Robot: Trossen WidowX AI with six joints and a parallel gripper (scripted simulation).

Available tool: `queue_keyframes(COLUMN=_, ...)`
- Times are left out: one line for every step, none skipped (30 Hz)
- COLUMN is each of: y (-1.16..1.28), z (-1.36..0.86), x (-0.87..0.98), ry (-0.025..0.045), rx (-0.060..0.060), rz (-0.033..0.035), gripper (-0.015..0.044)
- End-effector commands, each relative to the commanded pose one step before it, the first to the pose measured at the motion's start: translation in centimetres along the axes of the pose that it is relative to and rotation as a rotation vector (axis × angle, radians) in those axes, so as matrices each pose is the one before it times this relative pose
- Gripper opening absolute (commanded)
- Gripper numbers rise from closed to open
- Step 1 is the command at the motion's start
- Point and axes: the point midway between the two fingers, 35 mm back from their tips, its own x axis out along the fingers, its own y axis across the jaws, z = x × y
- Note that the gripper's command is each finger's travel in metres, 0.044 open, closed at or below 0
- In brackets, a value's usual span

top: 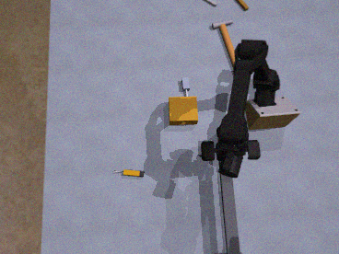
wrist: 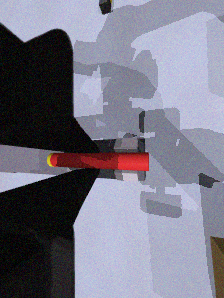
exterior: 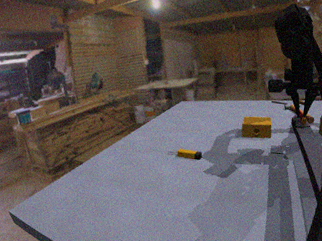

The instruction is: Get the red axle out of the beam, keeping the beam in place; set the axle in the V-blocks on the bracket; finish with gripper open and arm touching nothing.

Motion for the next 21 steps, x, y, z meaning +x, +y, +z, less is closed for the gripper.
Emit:
queue_keyframes(y=0.008, z=-0.001, x=-0.018, ry=0.00000, rx=0.0003, rz=-0.00022, gripper=0.0131)
queue_keyframes(y=0.000, z=0.000, x=0.000, ry=0.00000, rx=0.0000, rz=0.00000, gripper=0.0158)
queue_keyframes(y=0.000, z=0.000, x=0.000, ry=0.00000, rx=0.0000, rz=0.00000, gripper=0.0184)
queue_keyframes(y=0.000, z=0.000, x=0.000, ry=0.00000, rx=0.0000, rz=0.00000, gripper=0.0210)
queue_keyframes(y=0.000, z=0.000, x=0.000, ry=0.00000, rx=0.0000, rz=0.00000, gripper=0.0236)
queue_keyframes(y=0.000, z=0.000, x=0.000, ry=0.00000, rx=0.0000, rz=0.00000, gripper=0.0263)
queue_keyframes(y=0.000, z=0.000, x=0.000, ry=0.00000, rx=0.0000, rz=0.00000, gripper=0.0289)
queue_keyframes(y=0.000, z=0.000, x=0.000, ry=0.00000, rx=0.0000, rz=0.00000, gripper=0.0315)
queue_keyframes(y=0.000, z=0.000, x=0.000, ry=0.00000, rx=0.0000, rz=0.00000, gripper=0.0341)
queue_keyframes(y=0.000, z=0.000, x=0.000, ry=0.00000, rx=0.0000, rz=0.00000, gripper=0.0368)
queue_keyframes(y=0.000, z=0.000, x=0.000, ry=0.00000, rx=0.0000, rz=0.00000, gripper=0.0394)
queue_keyframes(y=-0.008, z=-0.010, x=-0.200, ry=-0.00254, rx=-0.0022, rz=0.00157, gripper=0.0420)
queue_keyframes(y=-0.006, z=-0.008, x=-0.394, ry=-0.00162, rx=-0.0015, rz=0.00098, gripper=0.0440)
queue_keyframes(y=-0.003, z=-0.004, x=-0.335, ry=-0.00056, rx=-0.0006, rz=0.00033, gripper=0.0440)
queue_keyframes(y=-0.001, z=-0.002, x=-0.204, ry=-0.00015, rx=-0.0002, rz=0.00008, gripper=0.0440)
queue_keyframes(y=-0.001, z=-0.001, x=-0.185, ry=-0.00002, rx=-0.0001, rz=0.00000, gripper=0.0440)
queue_keyframes(y=-0.001, z=-0.001, x=-0.206, ry=0.00001, rx=0.0000, rz=-0.00002, gripper=0.0440)
queue_keyframes(y=-0.001, z=-0.001, x=-0.228, ry=0.00003, rx=0.0000, rz=-0.00003, gripper=0.0440)
queue_keyframes(y=-0.001, z=-0.001, x=-0.240, ry=0.00003, rx=0.0000, rz=-0.00004, gripper=0.0440)
queue_keyframes(y=-0.001, z=-0.001, x=-0.240, ry=0.00003, rx=0.0000, rz=-0.00004, gripper=0.0440)
queue_keyframes(y=-0.001, z=-0.001, x=-0.235, ry=0.00003, rx=0.0000, rz=-0.00004, gripper=0.0440)
